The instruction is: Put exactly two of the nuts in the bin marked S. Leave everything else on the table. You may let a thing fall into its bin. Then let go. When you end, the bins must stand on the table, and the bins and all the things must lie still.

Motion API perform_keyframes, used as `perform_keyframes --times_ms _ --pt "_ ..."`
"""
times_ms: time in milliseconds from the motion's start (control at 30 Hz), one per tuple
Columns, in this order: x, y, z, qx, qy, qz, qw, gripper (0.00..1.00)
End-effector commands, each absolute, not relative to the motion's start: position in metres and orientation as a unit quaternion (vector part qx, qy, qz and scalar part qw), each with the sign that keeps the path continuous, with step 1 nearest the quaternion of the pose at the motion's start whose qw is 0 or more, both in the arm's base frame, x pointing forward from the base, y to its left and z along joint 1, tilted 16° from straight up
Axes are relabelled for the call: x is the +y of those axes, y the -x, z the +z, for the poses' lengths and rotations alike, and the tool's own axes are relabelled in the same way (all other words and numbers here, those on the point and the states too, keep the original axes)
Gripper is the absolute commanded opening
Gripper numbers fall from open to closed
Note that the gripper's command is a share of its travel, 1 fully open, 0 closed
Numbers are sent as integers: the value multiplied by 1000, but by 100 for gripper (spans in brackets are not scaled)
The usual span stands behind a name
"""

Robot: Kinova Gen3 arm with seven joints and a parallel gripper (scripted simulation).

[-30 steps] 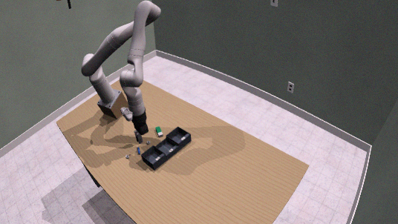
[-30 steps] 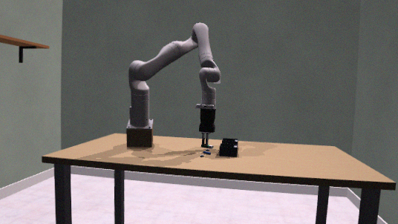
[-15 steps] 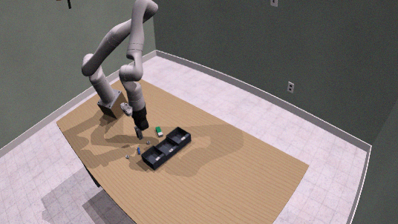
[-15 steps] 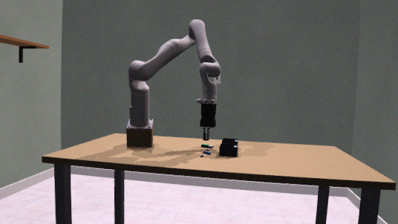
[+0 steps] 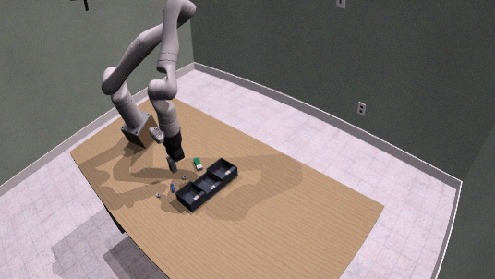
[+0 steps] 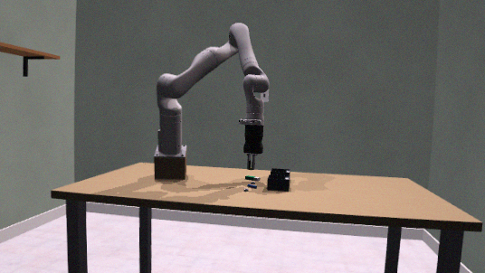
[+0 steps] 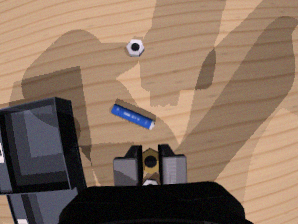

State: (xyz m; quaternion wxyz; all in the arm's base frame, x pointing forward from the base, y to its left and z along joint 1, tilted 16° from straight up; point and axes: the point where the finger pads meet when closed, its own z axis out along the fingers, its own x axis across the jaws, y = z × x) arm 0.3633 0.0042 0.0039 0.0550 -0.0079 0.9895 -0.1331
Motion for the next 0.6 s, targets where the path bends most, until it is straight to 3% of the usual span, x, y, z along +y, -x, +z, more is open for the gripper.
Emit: perform_keyframes --times_ms 0,567 --pt "7 -364 5 990 10 -131 56 34" --pt "84 -407 -11 990 10 -131 57 34"
